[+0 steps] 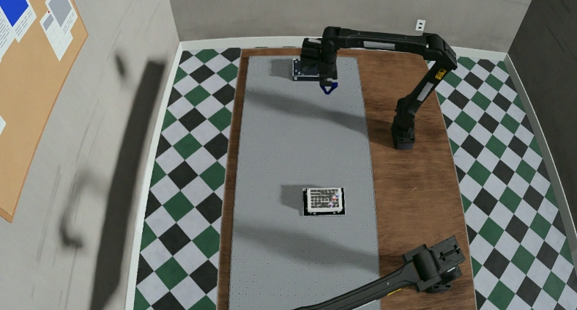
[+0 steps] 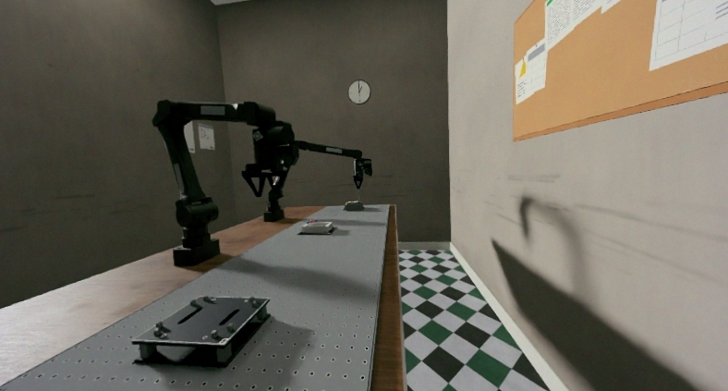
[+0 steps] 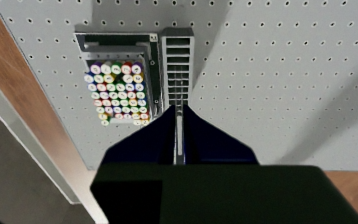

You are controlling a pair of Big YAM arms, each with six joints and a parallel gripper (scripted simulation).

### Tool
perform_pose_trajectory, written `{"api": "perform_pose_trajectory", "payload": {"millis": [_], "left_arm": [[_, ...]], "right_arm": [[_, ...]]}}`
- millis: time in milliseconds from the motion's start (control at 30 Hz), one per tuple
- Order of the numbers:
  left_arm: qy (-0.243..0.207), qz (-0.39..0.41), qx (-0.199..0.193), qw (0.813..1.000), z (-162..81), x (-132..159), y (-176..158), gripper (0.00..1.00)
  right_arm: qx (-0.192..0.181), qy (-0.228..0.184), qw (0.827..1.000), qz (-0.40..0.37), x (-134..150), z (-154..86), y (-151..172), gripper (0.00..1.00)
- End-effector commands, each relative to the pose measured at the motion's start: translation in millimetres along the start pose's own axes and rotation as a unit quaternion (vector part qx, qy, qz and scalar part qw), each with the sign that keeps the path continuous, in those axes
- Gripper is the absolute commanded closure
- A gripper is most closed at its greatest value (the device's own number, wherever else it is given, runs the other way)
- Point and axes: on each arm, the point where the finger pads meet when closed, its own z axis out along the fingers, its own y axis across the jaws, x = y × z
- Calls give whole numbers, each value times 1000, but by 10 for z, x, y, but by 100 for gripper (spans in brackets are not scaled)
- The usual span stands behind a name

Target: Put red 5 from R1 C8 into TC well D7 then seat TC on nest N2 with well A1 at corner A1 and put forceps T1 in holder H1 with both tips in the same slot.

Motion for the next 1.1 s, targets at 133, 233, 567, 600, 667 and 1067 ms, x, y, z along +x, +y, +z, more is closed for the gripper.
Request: {"api": "perform_pose_trajectory", "payload": {"millis": [133, 233, 567, 600, 667, 1067], "left_arm": [[-6, -2, -1, 1000, -16, -34, -21, 93], [-5, -2, -1, 1000, 15, -31, -19, 93], [-3, -2, 0, 1000, 67, -42, -8, 93], [-4, -2, 0, 1000, 67, -55, -3, 93], [1, -2, 1, 1000, 113, -28, -10, 93], [0, -2, 1, 1000, 142, -33, 1, 93]], "right_arm": [[4, -15, 1000, 1, -91, -113, -24, 0], [4, -15, 1000, 1, -91, -113, -24, 0], [4, -15, 1000, 1, -91, -113, -24, 0], [4, -15, 1000, 1, -91, -113, -24, 0], [4, -15, 1000, 1, -91, -113, -24, 0], [4, -15, 1000, 1, -91, -113, -24, 0]]}}
